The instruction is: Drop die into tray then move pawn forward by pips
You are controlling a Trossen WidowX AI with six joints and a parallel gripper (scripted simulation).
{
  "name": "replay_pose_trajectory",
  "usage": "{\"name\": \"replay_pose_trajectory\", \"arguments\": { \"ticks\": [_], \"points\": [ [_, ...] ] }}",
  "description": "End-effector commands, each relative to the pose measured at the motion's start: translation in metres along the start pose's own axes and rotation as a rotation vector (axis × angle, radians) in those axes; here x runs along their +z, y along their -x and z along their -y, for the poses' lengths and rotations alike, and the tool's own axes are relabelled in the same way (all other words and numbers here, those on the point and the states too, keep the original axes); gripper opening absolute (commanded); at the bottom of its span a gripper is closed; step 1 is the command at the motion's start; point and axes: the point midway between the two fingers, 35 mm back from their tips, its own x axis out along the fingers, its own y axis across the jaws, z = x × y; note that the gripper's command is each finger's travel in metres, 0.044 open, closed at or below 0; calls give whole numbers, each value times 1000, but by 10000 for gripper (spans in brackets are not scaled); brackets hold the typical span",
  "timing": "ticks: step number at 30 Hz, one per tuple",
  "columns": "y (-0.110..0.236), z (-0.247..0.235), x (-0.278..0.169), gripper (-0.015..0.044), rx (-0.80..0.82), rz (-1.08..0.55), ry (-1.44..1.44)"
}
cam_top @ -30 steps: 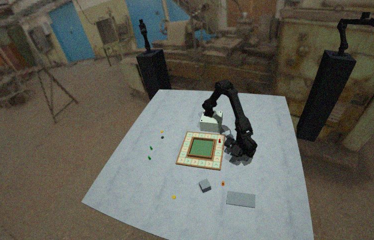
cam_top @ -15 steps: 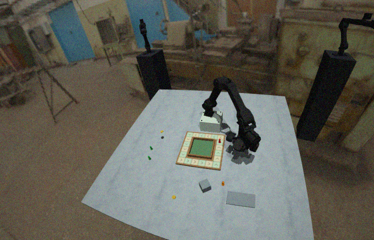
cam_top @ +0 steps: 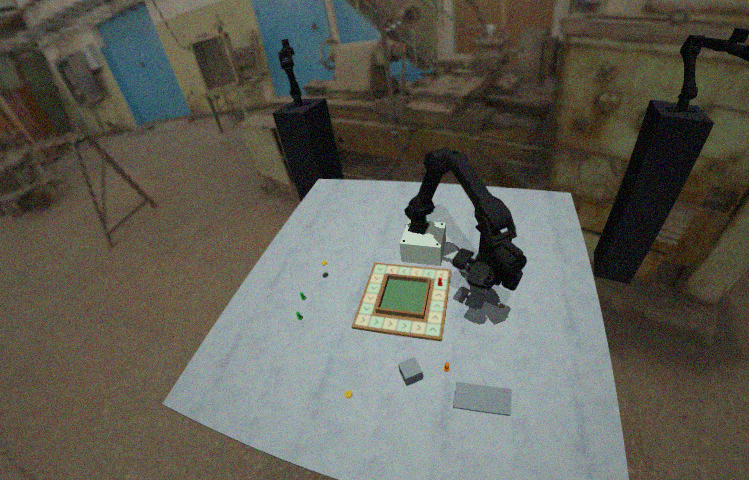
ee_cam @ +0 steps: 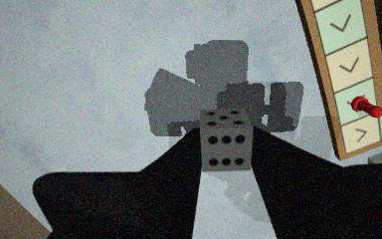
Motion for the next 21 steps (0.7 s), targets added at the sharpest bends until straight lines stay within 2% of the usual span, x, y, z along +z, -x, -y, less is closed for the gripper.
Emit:
{"name": "replay_pose_trajectory", "arguments": {
  "ticks": [1, 21],
  "points": [
    [1, 17, 15, 0, 0, 7, 19],
    [-16, 137, 75, 0, -13, 15, 207]
  ]
}}
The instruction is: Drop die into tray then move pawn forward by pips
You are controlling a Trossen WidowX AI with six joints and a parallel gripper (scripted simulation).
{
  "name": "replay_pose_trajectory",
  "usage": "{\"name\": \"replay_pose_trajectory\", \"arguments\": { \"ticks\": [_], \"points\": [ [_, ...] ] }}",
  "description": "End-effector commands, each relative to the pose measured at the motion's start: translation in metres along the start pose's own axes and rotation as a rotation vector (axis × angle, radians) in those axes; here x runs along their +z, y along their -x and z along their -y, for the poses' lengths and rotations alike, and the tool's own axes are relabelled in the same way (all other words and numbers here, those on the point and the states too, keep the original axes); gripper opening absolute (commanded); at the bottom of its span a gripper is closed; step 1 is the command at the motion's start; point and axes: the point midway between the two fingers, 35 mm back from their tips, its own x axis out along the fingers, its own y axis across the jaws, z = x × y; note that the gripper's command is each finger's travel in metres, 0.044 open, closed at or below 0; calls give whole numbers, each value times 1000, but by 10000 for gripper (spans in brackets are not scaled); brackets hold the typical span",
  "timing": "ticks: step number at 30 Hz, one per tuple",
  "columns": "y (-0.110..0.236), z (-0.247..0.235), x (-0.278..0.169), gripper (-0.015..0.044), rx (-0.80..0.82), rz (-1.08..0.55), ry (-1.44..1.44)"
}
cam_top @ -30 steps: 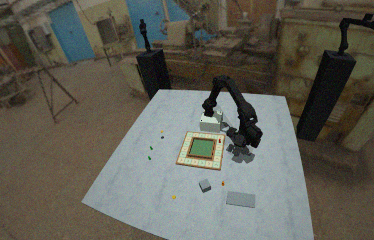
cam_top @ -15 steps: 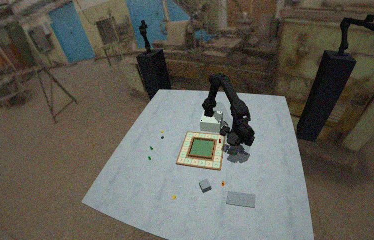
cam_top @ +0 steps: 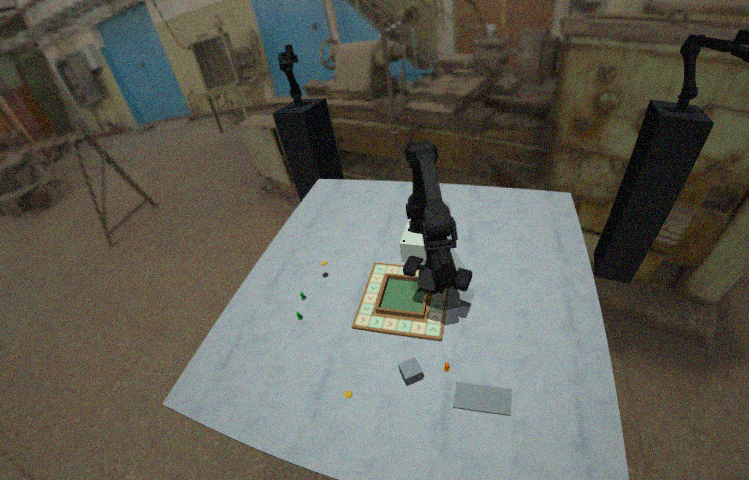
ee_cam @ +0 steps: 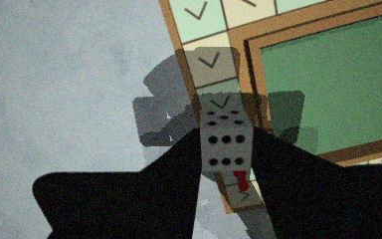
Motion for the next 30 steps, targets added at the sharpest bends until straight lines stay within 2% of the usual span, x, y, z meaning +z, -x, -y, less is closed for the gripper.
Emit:
{"name": "replay_pose_trajectory", "arguments": {
  "ticks": [1, 16, 21, 30],
  "points": [
    [-2, 25, 1, 0, -2, 7, 38],
    [-21, 116, -12, 0, -11, 2, 179],
    [-24, 124, -15, 0, -12, 7, 193],
    [-35, 121, -7, 0, 11, 288, 195]
  ]
}}
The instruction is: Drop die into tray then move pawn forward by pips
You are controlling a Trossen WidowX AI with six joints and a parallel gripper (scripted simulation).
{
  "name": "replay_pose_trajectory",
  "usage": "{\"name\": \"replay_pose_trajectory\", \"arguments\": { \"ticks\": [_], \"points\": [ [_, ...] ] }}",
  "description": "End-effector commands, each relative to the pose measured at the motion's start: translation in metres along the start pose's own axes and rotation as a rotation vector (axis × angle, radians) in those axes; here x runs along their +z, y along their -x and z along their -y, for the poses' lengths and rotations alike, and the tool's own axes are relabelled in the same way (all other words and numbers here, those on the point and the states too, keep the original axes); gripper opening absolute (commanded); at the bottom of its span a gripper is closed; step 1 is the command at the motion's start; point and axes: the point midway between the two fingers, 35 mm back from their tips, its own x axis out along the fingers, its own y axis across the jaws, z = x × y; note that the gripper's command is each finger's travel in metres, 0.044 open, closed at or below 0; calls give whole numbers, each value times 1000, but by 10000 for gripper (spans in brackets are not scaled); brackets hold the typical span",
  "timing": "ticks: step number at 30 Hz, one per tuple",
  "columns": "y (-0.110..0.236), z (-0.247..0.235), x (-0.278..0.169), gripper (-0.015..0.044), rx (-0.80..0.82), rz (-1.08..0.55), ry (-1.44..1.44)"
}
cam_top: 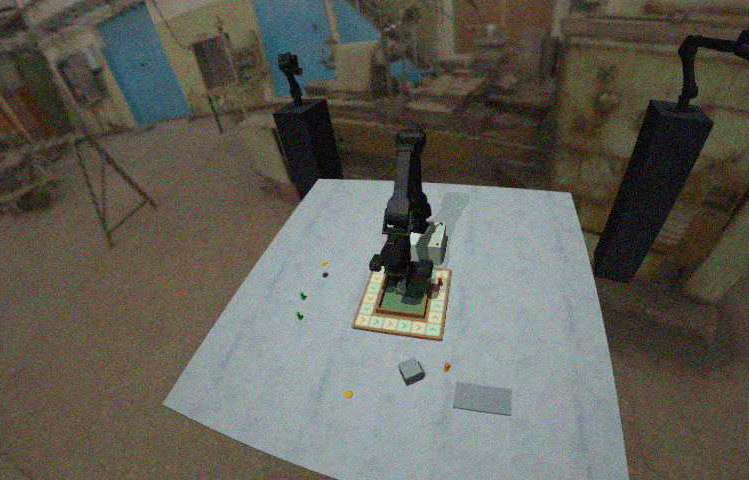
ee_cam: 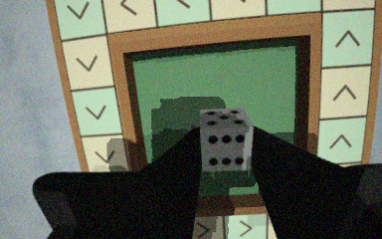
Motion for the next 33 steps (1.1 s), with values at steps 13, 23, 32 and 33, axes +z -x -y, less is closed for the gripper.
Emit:
{"name": "replay_pose_trajectory", "arguments": {
  "ticks": [13, 23, 32, 33],
  "points": [
    [-13, 0, 5, 0, 1, 532, 2],
    [-5, 0, 2, 0, 2, 651, 2],
    [42, 1, -20, 0, 2, 649, 2],
    [44, 2, -22, 0, 2, 648, 2]
  ]
}}
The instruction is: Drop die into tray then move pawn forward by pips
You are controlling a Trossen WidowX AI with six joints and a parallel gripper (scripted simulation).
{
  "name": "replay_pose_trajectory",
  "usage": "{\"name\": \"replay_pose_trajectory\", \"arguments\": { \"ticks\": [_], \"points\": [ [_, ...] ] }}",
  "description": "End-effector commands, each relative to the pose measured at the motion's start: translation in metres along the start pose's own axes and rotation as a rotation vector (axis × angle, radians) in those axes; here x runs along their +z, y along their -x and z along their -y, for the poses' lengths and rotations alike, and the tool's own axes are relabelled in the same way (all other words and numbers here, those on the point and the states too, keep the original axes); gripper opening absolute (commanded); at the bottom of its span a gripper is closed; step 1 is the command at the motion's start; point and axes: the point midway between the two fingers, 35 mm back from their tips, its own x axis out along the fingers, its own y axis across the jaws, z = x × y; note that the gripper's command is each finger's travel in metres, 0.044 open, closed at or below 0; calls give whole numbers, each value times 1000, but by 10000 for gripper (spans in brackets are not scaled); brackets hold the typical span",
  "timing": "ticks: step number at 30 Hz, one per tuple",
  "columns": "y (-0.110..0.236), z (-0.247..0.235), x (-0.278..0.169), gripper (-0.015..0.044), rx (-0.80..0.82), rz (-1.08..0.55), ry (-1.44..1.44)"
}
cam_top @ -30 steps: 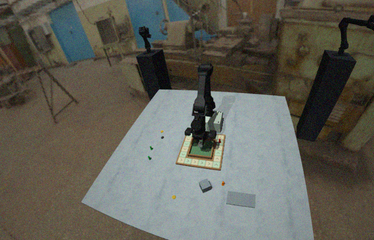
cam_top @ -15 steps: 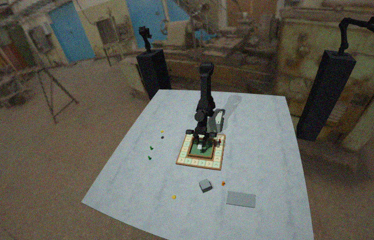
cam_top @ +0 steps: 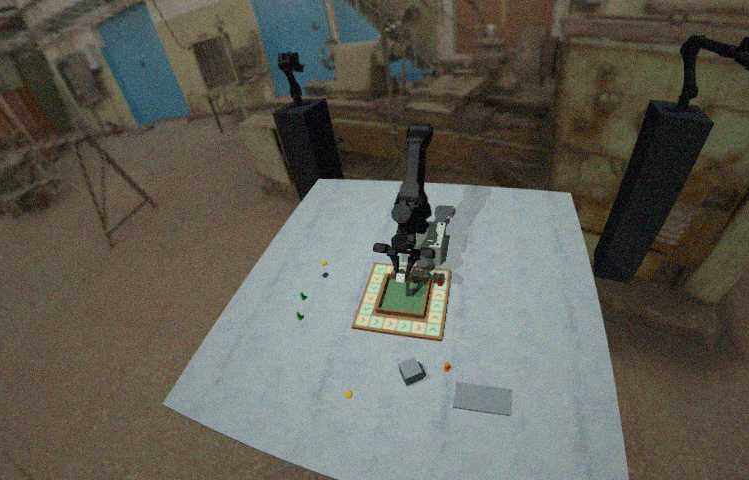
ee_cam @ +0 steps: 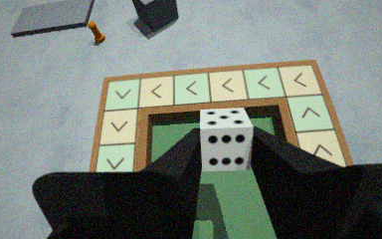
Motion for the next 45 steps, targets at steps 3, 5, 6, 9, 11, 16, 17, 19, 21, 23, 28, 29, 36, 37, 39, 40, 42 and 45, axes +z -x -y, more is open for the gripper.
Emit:
{"name": "replay_pose_trajectory", "arguments": {
  "ticks": [3, 5, 6, 9, 11, 16, 17, 19, 21, 23, 28, 29, 36, 37, 39, 40, 42, 45],
  "points": [
    [15, 0, 4, 0, 2, 12, 3],
    [15, 0, 3, 0, 2, 12, 3],
    [15, 0, 3, 0, 2, 12, 3],
    [15, 0, 3, 0, 2, 12, 3],
    [15, 0, 3, 0, 2, 12, 3],
    [15, 0, 3, 0, 2, 12, 3],
    [15, 0, 3, 0, 2, 12, 3],
    [14, 0, 2, 0, -1, 8, -2],
    [14, 0, 2, 0, -1, 8, -2],
    [14, 0, 2, 0, -1, 8, -2],
    [14, 0, 2, 26, -1, 8, -2],
    [14, 0, 2, 53, -1, 8, -2],
    [16, 0, 3, 236, 0, 8, -1],
    [20, 0, 9, 263, 0, 9, -1],
    [35, 0, 26, 315, 1, 11, 2],
    [40, 0, 30, 341, 2, 12, 2],
    [41, 0, 32, 394, 2, 12, 3],
    [41, 0, 32, 440, 2, 3, 3]
  ]
}}
